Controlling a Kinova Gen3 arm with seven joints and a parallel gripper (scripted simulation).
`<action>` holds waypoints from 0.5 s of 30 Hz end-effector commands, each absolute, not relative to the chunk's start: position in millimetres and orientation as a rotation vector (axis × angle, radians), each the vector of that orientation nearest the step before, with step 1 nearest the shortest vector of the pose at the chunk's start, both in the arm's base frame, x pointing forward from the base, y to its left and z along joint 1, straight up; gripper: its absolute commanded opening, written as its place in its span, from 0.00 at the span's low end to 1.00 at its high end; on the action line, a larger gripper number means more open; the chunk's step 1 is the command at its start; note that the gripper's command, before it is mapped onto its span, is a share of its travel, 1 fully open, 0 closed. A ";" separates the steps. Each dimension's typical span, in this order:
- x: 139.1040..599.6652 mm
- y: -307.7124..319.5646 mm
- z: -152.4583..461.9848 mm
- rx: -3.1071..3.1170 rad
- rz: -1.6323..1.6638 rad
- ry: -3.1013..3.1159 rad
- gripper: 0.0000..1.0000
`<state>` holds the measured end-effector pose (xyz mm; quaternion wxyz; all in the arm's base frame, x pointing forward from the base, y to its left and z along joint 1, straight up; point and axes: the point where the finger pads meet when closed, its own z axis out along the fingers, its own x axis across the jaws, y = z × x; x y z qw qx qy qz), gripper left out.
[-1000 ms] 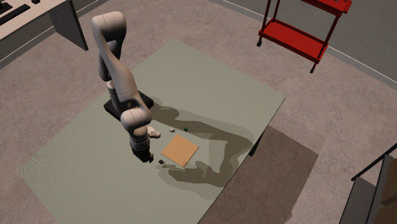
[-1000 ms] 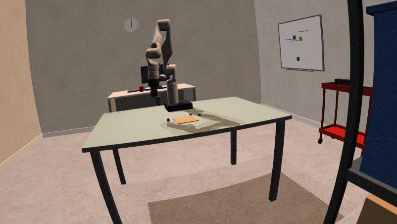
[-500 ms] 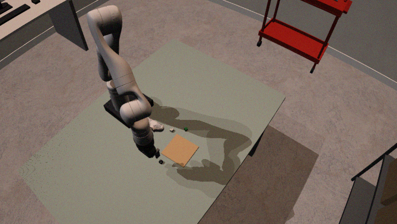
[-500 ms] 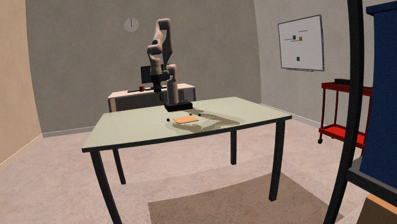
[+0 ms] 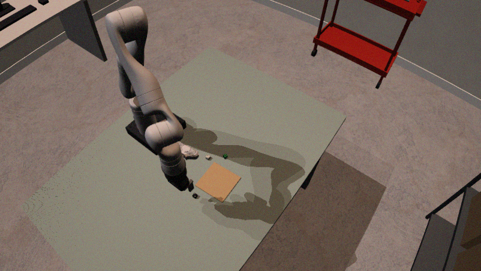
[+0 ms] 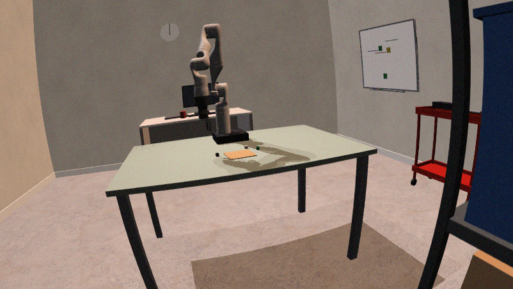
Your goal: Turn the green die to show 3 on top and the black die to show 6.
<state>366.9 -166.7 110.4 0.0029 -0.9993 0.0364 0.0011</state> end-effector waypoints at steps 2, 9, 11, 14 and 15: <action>367.3 -166.8 108.4 -3.134 0.001 0.114 1.00; 367.6 -166.6 84.7 -3.134 0.001 0.114 1.00; 367.7 -166.5 73.7 -3.134 0.001 0.114 1.00; 367.7 -166.5 67.8 -3.134 0.001 0.114 1.00; 367.8 -166.4 61.6 -3.134 0.001 0.114 1.00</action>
